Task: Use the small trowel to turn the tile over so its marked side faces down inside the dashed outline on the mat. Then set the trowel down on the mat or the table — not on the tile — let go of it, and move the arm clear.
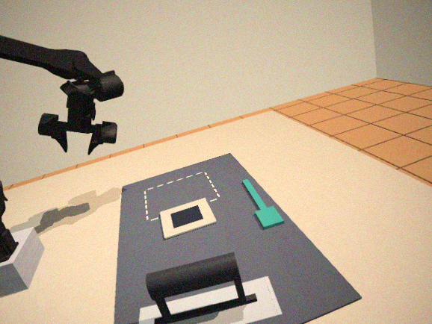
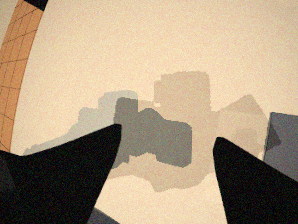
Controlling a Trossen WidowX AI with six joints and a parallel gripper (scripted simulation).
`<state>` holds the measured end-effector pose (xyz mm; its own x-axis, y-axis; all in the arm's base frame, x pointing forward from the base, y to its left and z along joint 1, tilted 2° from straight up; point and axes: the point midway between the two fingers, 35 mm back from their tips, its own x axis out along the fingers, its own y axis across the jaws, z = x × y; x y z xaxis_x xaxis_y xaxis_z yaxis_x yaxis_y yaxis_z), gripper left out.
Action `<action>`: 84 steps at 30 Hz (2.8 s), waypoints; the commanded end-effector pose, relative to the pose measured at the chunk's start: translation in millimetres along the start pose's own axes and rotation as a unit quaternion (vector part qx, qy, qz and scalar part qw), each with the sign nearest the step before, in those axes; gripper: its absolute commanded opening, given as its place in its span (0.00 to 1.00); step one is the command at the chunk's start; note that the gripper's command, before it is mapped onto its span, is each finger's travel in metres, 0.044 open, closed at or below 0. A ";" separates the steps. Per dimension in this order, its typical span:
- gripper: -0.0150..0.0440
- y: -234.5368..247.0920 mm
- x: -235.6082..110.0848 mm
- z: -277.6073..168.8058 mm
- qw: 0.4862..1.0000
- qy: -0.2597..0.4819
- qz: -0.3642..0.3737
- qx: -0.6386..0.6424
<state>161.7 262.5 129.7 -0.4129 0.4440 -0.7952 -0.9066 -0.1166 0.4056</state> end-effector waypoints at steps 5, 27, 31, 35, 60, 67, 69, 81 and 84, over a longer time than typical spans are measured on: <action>0.71 -49.6 -32.9 -19.4 0.993 -0.012 -0.054 0.104; 0.71 -172.6 -159.0 -161.6 0.894 -0.028 -0.218 0.389; 0.71 -184.0 -183.2 -202.3 0.862 -0.028 -0.244 0.444; 0.71 -189.8 -206.2 -246.0 0.825 -0.027 -0.267 0.497; 0.71 -153.5 -273.5 -443.4 0.637 -0.019 -0.329 0.697; 0.71 -159.2 -264.9 -448.7 0.637 -0.019 -0.329 0.697; 0.71 -160.7 -262.4 -450.1 0.637 -0.019 -0.329 0.697; 0.71 -169.5 -246.9 -458.7 0.637 -0.019 -0.329 0.697; 0.71 -171.5 -243.1 -460.7 0.637 -0.019 -0.329 0.697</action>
<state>378.6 -235.2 54.5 0.0525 0.0136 -0.9985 0.0811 0.9965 0.0178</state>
